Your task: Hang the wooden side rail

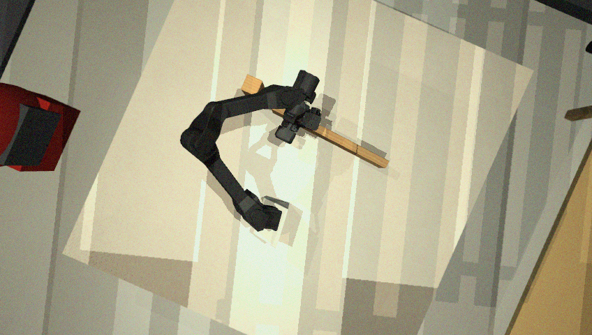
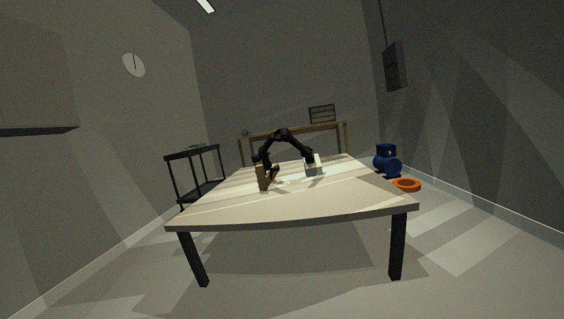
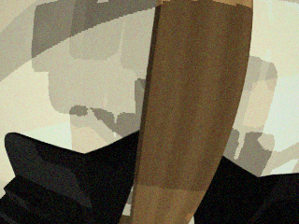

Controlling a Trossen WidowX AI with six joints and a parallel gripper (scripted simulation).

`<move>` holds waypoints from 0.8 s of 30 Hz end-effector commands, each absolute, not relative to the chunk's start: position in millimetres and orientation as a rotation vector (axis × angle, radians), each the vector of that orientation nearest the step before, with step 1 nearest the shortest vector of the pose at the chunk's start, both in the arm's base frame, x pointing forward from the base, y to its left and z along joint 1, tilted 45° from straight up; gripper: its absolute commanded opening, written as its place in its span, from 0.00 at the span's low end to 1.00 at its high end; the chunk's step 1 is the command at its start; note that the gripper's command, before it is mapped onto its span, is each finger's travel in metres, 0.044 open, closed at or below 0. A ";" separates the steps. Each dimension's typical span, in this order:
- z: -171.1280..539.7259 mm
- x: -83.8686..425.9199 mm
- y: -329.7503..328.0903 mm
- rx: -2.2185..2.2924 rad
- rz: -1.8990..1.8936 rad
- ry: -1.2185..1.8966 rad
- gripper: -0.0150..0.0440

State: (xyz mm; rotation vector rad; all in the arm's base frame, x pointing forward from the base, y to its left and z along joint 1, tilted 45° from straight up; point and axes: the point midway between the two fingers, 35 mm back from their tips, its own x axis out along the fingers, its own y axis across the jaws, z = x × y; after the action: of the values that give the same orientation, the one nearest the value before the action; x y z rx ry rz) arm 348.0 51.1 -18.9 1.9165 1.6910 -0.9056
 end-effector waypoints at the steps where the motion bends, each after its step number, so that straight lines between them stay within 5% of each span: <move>1: -18.6 348.1 51.5 1.924 -0.908 1.692 0.38; 5: -18.6 348.1 51.5 1.924 -0.908 1.692 0.25; 24: -18.9 355.2 50.5 1.862 -0.812 1.704 0.25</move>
State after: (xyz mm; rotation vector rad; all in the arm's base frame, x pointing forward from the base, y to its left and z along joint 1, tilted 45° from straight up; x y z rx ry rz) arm 350.7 50.4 -19.3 1.8891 1.7033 -0.8653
